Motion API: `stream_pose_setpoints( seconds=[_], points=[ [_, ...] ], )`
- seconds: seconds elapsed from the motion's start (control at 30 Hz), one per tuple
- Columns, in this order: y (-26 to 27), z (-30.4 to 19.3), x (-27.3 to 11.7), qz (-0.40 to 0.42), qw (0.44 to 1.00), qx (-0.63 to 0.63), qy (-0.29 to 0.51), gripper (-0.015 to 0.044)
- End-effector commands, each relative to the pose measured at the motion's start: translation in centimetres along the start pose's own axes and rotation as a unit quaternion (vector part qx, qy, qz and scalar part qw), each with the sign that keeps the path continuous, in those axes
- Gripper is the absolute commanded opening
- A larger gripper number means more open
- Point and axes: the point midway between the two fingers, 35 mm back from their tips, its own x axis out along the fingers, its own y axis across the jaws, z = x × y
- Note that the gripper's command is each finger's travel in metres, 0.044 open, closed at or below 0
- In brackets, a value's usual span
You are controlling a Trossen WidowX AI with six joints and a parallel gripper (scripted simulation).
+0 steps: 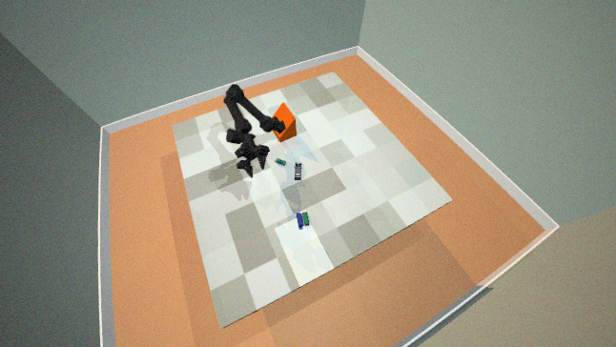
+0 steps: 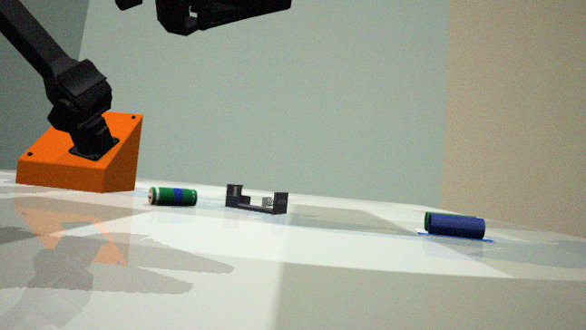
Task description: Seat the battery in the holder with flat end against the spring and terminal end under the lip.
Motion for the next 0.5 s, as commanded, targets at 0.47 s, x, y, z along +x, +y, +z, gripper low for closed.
stream_pose_setpoints(
  seconds=[0.47],
  points=[
    [0.0,-22.2,-7.9,-0.006,0.727,-0.392,0.564,0.0250]
  ],
)
